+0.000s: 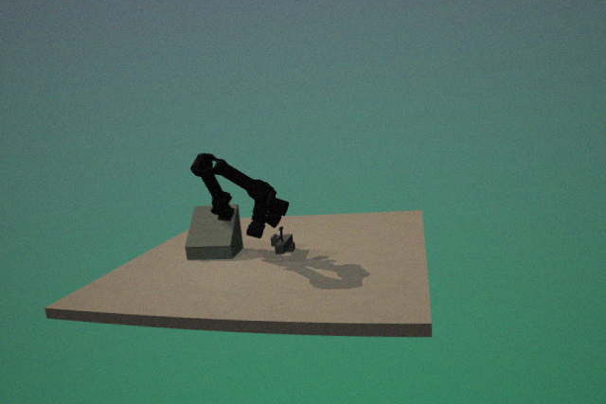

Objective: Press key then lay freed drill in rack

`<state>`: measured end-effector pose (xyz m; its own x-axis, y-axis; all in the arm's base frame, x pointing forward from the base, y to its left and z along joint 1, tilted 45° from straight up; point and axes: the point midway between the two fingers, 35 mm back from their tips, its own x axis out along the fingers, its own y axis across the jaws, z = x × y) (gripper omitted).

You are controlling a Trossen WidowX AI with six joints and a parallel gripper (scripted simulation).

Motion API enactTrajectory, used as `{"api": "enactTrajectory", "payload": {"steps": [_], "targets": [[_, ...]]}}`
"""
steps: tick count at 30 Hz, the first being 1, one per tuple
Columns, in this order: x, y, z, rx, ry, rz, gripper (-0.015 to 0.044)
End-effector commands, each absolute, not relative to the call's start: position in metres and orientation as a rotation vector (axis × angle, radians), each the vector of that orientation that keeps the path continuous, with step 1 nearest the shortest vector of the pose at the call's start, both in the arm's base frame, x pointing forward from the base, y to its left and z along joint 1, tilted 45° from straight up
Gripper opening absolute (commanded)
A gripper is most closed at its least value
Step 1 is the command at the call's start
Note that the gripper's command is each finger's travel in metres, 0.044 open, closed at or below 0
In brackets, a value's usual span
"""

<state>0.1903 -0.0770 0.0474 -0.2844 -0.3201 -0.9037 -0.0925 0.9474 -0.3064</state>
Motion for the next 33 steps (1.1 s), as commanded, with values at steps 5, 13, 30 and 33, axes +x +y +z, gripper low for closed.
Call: {"api": "enactTrajectory", "payload": {"steps": [5, 13, 30, 33], "targets": [[0.282, -0.037, 0.084, -0.714, 1.425, -0.479, 0.0], [0.284, -0.035, 0.085, -0.719, 1.413, -0.483, 0.0], [0.288, -0.045, 0.074, -0.72, 1.413, -0.483, 0.0], [0.289, -0.045, 0.074, -0.72, 1.413, -0.483, 0.0]]}}
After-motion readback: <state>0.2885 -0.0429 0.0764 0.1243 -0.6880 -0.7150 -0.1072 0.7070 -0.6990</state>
